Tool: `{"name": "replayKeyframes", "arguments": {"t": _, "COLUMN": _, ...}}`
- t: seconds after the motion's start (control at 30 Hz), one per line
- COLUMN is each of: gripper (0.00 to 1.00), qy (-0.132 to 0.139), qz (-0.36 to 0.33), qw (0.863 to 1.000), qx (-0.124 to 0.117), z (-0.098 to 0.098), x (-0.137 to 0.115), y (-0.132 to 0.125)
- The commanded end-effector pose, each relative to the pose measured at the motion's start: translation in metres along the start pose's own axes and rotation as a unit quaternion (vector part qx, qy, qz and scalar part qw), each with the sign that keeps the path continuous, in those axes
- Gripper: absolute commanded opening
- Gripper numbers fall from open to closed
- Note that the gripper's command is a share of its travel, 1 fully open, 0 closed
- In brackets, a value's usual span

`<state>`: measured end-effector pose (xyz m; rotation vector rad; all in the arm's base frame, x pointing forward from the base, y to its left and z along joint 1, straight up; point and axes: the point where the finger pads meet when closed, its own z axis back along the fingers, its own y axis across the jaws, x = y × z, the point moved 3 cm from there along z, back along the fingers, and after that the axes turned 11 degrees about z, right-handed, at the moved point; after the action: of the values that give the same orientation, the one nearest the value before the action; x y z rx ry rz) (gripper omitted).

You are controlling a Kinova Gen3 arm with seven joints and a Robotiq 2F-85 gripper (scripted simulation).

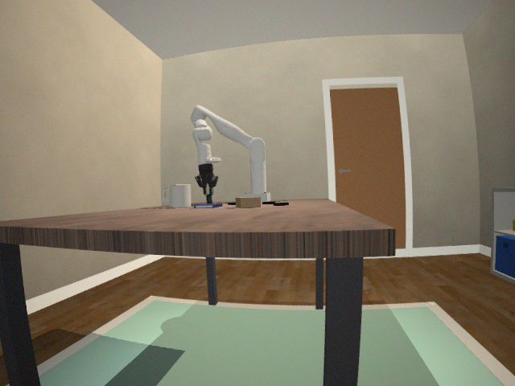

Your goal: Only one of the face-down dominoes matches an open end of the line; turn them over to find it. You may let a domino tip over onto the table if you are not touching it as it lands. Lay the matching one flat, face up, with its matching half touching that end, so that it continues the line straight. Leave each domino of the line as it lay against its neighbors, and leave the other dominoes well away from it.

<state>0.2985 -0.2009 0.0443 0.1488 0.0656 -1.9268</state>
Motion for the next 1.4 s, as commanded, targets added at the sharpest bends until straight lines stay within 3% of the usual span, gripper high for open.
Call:
{"name": "replayKeyframes", "arguments": {"t": 0.0, "gripper": 0.34, "qy": 0.003, "qz": 0.000, "qw": 1.000, "qx": 0.001, "z": 0.000, "x": 0.001, "y": 0.000}}
{"name": "replayKeyframes", "arguments": {"t": 0.43, "gripper": 0.34, "qy": 0.017, "qz": 0.000, "qw": 1.000, "qx": 0.004, "z": 0.001, "x": 0.004, "y": 0.000}}
{"name": "replayKeyframes", "arguments": {"t": 1.37, "gripper": 0.34, "qy": 0.018, "qz": 0.000, "qw": 1.000, "qx": 0.004, "z": -0.003, "x": 0.026, "y": -0.005}}
